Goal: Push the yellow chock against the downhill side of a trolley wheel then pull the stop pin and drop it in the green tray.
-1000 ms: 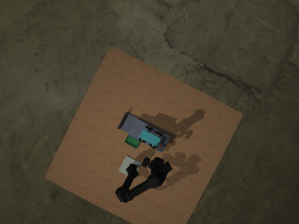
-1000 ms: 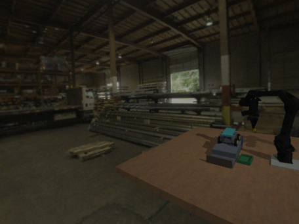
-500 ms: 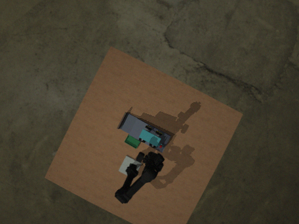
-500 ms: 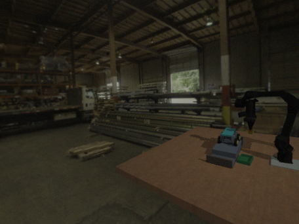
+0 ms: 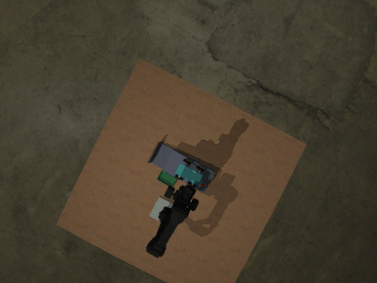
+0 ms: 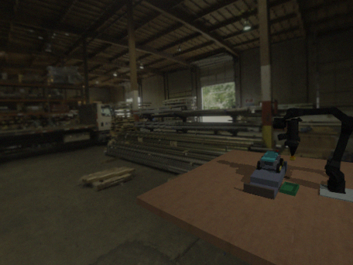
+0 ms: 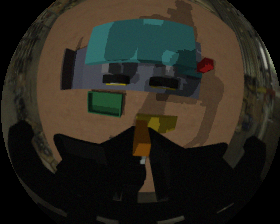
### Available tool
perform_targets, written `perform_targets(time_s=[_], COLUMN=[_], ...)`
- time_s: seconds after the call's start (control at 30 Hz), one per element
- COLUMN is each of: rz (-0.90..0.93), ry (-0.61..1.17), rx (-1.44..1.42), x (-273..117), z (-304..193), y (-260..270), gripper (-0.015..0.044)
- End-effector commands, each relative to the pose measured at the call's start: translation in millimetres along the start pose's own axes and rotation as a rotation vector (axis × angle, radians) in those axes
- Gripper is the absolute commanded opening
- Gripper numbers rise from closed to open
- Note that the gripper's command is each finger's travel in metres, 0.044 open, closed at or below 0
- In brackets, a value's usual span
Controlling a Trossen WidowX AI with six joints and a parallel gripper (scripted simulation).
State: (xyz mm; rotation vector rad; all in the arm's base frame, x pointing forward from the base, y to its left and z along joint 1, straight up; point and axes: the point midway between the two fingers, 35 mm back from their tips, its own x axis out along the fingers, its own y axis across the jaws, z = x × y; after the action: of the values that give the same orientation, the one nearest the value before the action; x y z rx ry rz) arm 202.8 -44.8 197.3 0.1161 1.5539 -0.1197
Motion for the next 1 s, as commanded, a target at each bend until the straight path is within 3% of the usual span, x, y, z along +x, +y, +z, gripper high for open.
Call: perform_targets(time_s=[0.0, 0.97], rz=[0.002, 0.011], ry=[0.001, 0.0], rx=[0.005, 0.005], x=[1, 6], z=[3, 25], y=[13, 120], gripper=[0.0, 0.0])
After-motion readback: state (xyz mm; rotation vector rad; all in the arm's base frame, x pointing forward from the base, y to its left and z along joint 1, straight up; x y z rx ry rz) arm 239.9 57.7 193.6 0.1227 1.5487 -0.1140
